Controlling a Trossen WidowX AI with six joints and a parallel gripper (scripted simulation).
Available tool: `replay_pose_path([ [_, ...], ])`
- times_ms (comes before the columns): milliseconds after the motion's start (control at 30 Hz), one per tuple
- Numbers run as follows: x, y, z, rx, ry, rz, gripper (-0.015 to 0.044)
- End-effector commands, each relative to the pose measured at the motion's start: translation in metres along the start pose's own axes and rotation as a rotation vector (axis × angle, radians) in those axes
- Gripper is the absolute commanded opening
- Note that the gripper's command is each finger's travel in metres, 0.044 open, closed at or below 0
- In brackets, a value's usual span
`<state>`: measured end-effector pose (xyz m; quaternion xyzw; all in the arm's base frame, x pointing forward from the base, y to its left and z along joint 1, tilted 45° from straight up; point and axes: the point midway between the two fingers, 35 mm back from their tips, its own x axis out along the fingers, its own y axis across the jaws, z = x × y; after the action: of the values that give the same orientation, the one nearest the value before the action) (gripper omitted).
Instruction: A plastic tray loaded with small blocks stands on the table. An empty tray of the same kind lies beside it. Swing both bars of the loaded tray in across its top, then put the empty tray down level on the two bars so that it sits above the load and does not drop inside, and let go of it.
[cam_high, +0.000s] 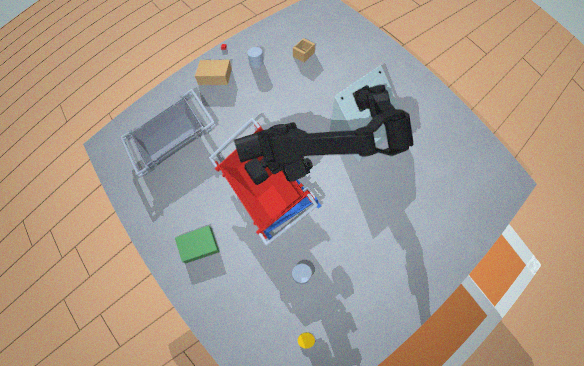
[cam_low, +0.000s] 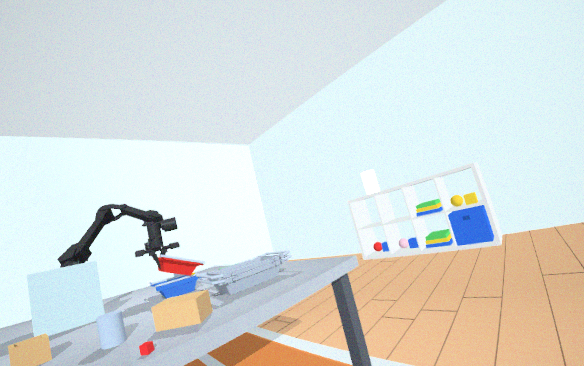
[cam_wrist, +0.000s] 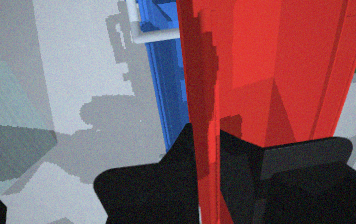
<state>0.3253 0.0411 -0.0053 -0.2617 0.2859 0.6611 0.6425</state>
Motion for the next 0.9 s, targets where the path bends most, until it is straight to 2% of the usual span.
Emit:
replay_pose_path([
  [0, 0.0052, 0.0061, 0.0012, 0.0, -0.004, 0.009, 0.0],
  [867, 0.0114, 0.0103, 0.0008, 0.001, -0.004, 0.009, 0.0],
])
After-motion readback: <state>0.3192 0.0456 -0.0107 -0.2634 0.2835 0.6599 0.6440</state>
